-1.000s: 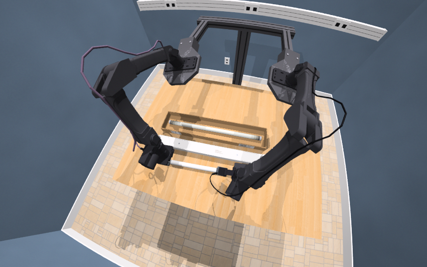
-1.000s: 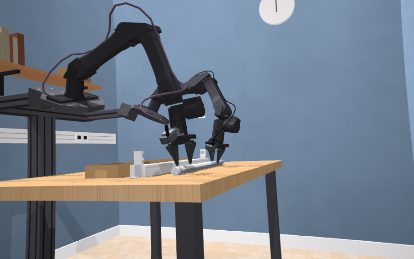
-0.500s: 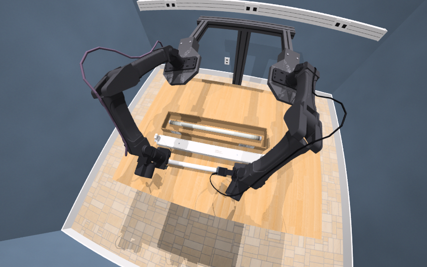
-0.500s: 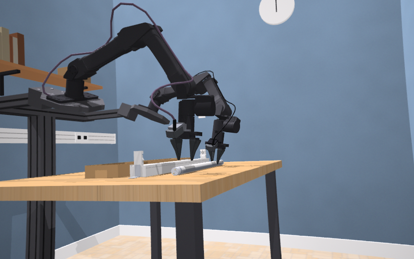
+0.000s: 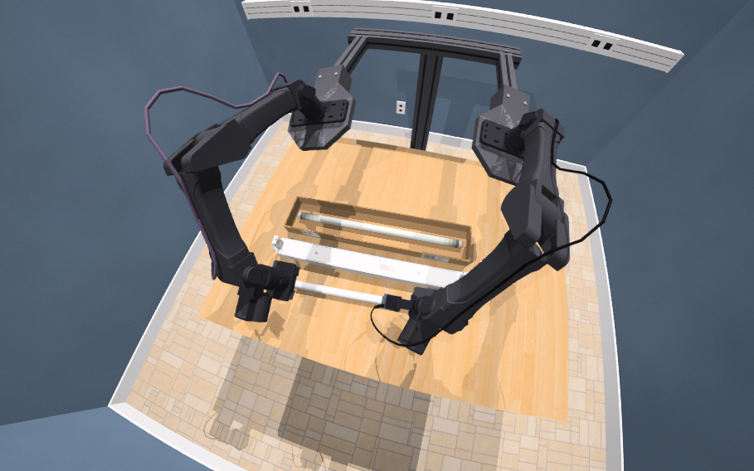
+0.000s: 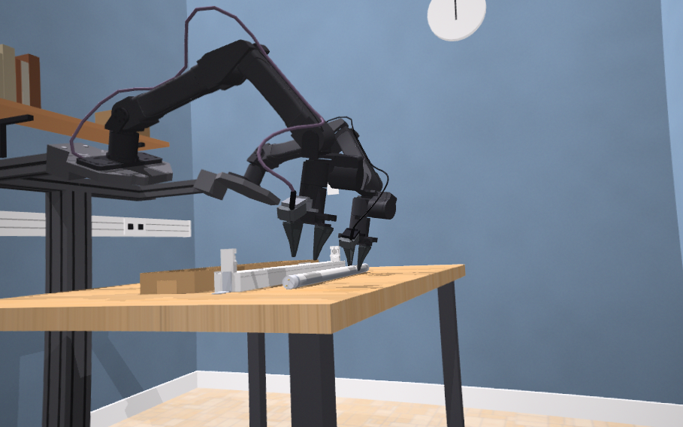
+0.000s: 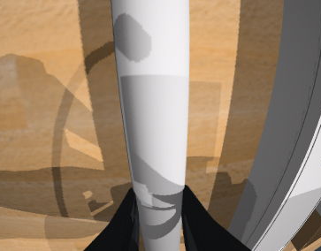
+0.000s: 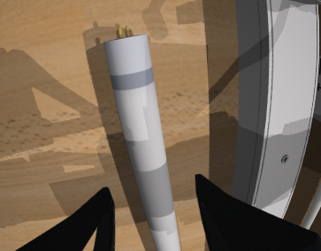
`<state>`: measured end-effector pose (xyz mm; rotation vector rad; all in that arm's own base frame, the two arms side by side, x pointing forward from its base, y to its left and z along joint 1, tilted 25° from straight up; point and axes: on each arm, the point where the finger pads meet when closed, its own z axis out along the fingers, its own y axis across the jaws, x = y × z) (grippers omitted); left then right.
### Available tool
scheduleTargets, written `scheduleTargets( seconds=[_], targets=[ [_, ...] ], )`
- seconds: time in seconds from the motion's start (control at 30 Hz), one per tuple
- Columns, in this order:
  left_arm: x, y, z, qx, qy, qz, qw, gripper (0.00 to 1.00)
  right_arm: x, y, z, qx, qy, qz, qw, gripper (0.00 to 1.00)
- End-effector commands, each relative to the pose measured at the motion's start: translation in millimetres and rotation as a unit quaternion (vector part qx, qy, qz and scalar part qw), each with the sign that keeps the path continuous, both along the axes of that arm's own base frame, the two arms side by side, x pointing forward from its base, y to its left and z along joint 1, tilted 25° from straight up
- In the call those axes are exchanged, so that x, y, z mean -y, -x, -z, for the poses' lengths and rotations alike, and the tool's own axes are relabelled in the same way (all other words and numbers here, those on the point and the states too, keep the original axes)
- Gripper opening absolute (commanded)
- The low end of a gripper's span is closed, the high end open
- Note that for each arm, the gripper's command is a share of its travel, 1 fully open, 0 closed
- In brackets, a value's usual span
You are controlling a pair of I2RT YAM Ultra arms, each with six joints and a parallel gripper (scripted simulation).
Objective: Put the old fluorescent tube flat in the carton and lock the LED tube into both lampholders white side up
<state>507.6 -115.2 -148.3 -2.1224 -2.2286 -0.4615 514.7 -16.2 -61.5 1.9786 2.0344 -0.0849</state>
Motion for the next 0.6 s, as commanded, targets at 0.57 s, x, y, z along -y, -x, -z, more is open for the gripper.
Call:
scheduleTargets(
  seconds=[0.57],
  targets=[
    [6.0,0.1,-8.0,-0.001,0.005,0.01,1.0,0.11,10.7,-18.4,15.9,0.019,0.006,-0.002,1.0,0.49]
  ],
)
